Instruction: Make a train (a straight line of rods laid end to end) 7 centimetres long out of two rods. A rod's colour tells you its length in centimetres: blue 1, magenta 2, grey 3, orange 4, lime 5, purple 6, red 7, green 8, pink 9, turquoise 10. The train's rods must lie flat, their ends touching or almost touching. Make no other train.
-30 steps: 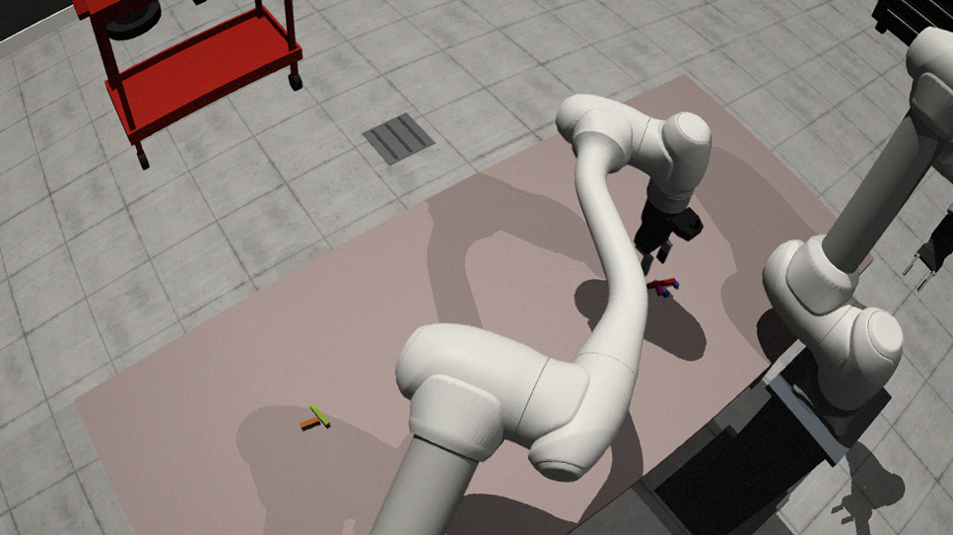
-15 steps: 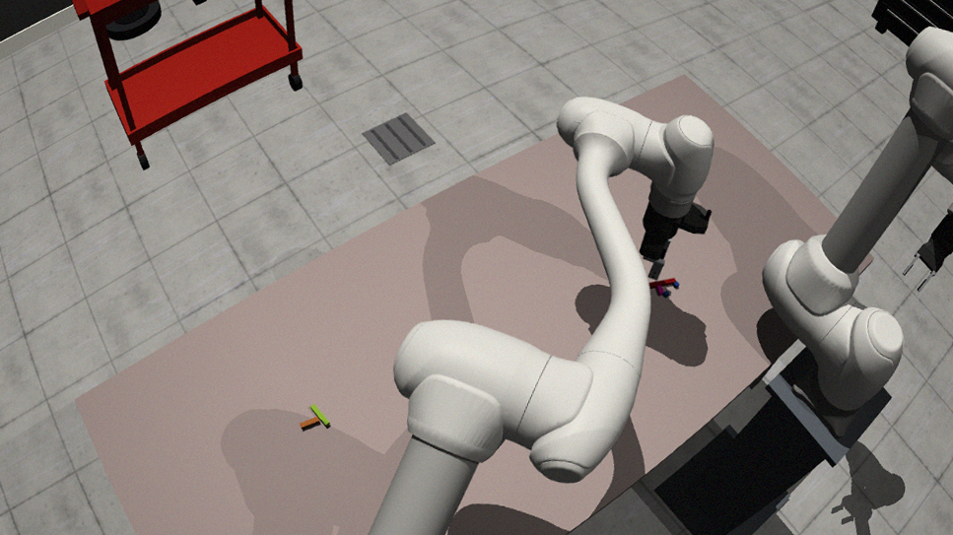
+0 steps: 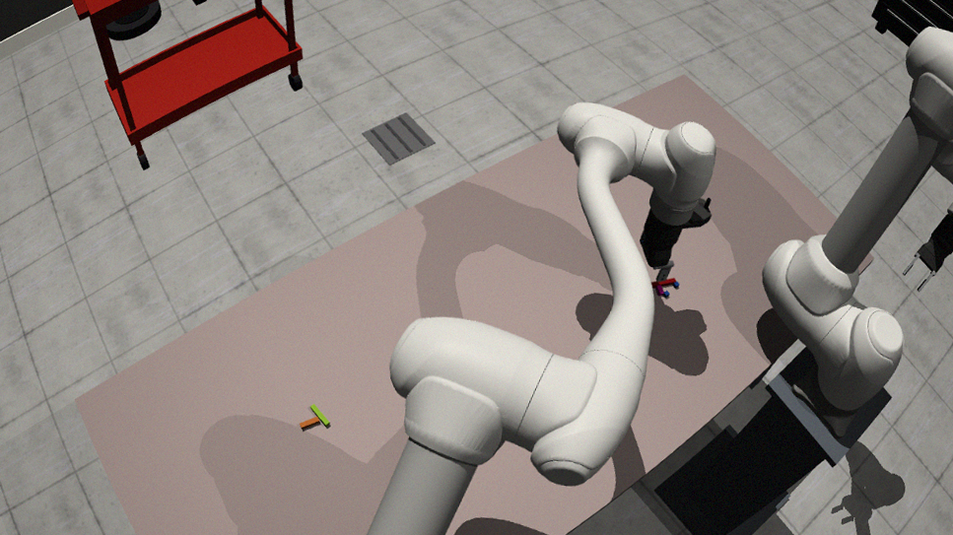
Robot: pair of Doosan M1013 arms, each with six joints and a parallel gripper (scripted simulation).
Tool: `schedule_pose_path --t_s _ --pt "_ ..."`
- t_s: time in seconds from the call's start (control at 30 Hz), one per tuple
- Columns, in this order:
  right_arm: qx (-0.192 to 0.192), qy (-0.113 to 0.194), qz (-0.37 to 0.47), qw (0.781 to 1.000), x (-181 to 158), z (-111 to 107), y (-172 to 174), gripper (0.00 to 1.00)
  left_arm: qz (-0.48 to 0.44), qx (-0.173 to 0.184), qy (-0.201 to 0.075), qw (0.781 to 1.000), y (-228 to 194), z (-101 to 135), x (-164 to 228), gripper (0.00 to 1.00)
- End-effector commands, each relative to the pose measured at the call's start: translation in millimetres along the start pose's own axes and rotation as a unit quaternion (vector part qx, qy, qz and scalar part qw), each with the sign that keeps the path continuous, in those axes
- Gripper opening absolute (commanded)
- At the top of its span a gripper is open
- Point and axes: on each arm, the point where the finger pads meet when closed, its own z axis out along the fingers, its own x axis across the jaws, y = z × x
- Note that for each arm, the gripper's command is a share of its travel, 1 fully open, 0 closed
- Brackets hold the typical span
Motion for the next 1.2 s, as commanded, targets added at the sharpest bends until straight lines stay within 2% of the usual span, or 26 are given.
schedule_pose_path --t_s 0.0,0.03,0.07,1.17 --pt "0.000 0.000 0.000 1.000 0.1 -0.4 -0.1 1.00 -0.018 0.000 -0.004 1.000 0.2 -2.2 -0.2 1.00" --pt "0.000 0.000 0.000 1.000 0.1 -0.4 -0.1 1.00 -0.018 0.000 -0.004 1.000 0.2 -2.2 -0.2 1.00" --pt "0.000 0.000 0.000 1.000 0.1 -0.4 -0.1 1.00 -0.018 0.000 -0.004 1.000 0.2 -2.2 -0.2 0.54" --pt "0.000 0.000 0.000 1.000 0.1 -0.4 -0.1 1.00 -0.018 0.000 -0.004 1.000 0.2 2.4 -0.1 0.54"
